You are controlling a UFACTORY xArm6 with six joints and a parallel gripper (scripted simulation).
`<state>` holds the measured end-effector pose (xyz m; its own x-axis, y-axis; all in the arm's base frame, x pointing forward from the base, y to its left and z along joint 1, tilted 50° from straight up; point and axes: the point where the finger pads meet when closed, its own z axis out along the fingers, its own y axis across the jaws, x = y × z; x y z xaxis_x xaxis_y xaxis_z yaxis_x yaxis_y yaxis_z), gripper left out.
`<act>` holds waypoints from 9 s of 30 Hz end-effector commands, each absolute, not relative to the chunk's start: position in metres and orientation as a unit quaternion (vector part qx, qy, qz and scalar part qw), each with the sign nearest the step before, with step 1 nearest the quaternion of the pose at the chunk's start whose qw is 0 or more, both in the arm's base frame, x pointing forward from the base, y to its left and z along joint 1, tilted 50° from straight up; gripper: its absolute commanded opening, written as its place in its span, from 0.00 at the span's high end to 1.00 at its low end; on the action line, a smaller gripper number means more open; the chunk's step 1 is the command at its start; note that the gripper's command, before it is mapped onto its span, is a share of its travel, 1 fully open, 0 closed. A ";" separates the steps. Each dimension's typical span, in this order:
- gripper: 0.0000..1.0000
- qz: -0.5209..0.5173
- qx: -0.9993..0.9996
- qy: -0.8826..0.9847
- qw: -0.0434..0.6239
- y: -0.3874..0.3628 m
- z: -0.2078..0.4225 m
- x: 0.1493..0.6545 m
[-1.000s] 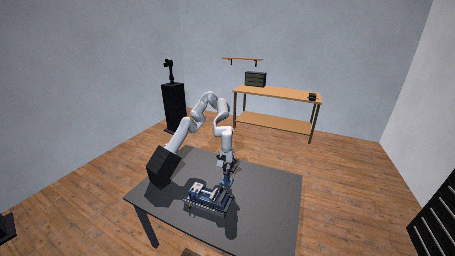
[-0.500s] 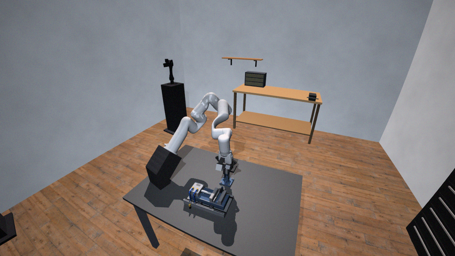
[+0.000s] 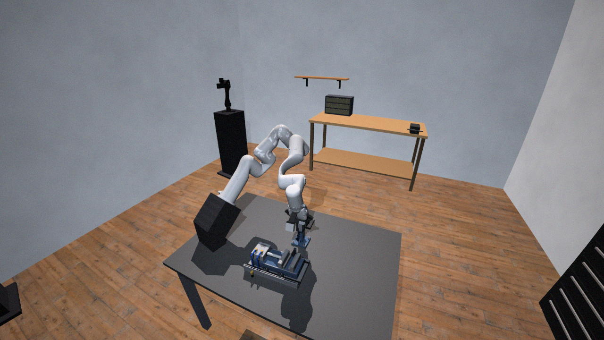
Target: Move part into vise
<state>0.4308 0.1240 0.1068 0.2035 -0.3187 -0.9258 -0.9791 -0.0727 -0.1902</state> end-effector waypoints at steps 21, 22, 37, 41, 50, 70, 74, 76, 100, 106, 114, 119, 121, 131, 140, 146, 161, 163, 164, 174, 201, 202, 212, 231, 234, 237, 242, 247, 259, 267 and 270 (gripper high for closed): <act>0.11 0.444 -0.583 0.452 0.509 0.123 0.104 0.432; 0.11 0.446 -0.581 0.450 0.510 0.123 0.104 0.432; 0.11 0.471 -0.562 0.428 0.529 0.123 0.103 0.432; 0.11 0.475 -0.558 0.424 0.532 0.123 0.103 0.432; 0.11 0.483 -0.551 0.416 0.539 0.123 0.103 0.433; 0.11 0.491 -0.544 0.408 0.545 0.123 0.103 0.433; 0.11 0.492 -0.543 0.407 0.545 0.123 0.102 0.433; 0.11 0.492 -0.543 0.407 0.545 0.123 0.102 0.433; 1.00 0.492 -0.543 0.407 0.545 0.123 0.102 0.433; 1.00 0.492 -0.543 0.407 0.545 0.123 0.102 0.433; 1.00 0.492 -0.543 0.407 0.545 0.123 0.102 0.433; 1.00 0.492 -0.543 0.407 0.545 0.123 0.102 0.433; 1.00 0.492 -0.543 0.407 0.545 0.123 0.102 0.433; 1.00 0.492 -0.543 0.407 0.545 0.123 0.102 0.433; 1.00 0.492 -0.543 0.407 0.545 0.122 0.103 0.432; 1.00 0.492 -0.543 0.407 0.545 0.122 0.103 0.432; 1.00 0.492 -0.543 0.407 0.545 0.119 0.106 0.431; 1.00 0.492 -0.543 0.407 0.545 0.118 0.107 0.431; 1.00 0.492 -0.543 0.407 0.545 0.117 0.107 0.431; 1.00 0.492 -0.543 0.407 0.545 0.113 0.111 0.431; 1.00 0.492 -0.543 0.407 0.545 0.103 0.119 0.430; 1.00 0.492 -0.543 0.407 0.545 0.103 0.119 0.430; 1.00 0.492 -0.543 0.407 0.545 0.101 0.121 0.430; 1.00 0.492 -0.543 0.407 0.545 0.100 0.121 0.430; 1.00 0.492 -0.543 0.407 0.545 0.100 0.121 0.430; 1.00 0.492 -0.543 0.407 0.545 0.100 0.121 0.430; 1.00 0.492 -0.543 0.407 0.545 0.100 0.121 0.430; 1.00 0.492 -0.543 0.408 0.545 0.100 0.121 0.430; 1.00 0.486 -0.549 0.413 0.541 0.100 0.122 0.429; 1.00 0.479 -0.555 0.420 0.535 0.100 0.122 0.429; 1.00 0.474 -0.559 0.425 0.532 0.100 0.122 0.429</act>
<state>0.4283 0.1007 0.1211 0.1850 0.0550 -0.9812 -0.9791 -0.0755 -0.1889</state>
